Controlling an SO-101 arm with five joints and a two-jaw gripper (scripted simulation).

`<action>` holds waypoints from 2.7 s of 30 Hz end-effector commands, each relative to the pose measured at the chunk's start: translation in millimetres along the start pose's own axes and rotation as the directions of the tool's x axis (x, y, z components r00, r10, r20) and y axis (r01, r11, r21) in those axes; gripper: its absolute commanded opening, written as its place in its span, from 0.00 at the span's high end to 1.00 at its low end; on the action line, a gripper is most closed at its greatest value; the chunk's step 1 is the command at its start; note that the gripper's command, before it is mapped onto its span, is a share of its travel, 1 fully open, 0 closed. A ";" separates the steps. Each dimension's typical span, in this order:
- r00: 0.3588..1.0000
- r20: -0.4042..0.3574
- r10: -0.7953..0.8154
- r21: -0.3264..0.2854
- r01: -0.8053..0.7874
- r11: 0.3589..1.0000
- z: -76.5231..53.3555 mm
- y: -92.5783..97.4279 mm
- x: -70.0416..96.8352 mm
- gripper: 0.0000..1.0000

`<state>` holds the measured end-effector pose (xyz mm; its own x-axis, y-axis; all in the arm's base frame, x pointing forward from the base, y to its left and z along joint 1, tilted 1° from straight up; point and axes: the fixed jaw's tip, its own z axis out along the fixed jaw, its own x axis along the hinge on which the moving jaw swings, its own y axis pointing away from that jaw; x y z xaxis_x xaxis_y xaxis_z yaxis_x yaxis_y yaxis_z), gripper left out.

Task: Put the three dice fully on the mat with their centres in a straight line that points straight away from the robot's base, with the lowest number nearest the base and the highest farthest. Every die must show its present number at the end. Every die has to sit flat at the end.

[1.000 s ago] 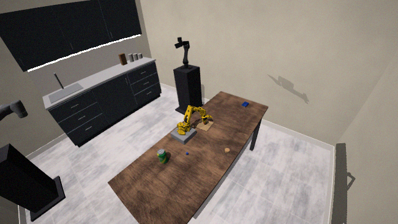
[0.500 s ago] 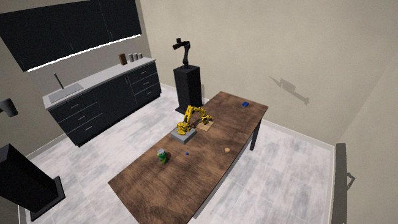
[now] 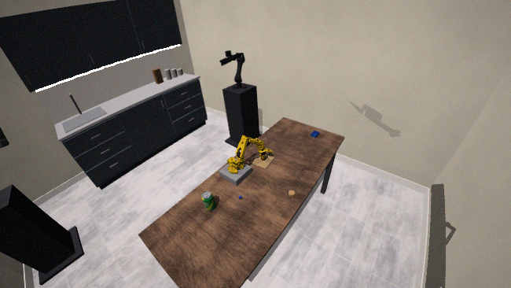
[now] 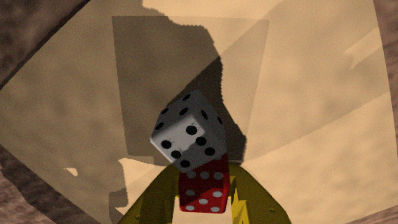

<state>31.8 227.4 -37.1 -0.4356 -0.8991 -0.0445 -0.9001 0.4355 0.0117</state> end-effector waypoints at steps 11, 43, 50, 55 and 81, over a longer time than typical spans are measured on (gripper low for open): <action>1.000 -0.025 -0.015 0.006 0.015 1.000 5.7 -0.1 5.8 1.00; 1.000 -0.025 -0.015 0.006 0.015 1.000 5.7 -0.1 5.8 0.82; 1.000 -0.025 -0.015 0.006 0.015 1.000 5.7 -0.1 5.8 0.75; 1.000 -0.025 -0.015 0.006 0.015 1.000 5.7 -0.1 5.8 0.73; 1.000 -0.025 -0.015 0.006 0.015 1.000 -41.3 0.6 2.9 0.73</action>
<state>29.9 221.1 -9.6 -0.4328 -0.9015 -0.0024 -0.9015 0.4328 -0.0004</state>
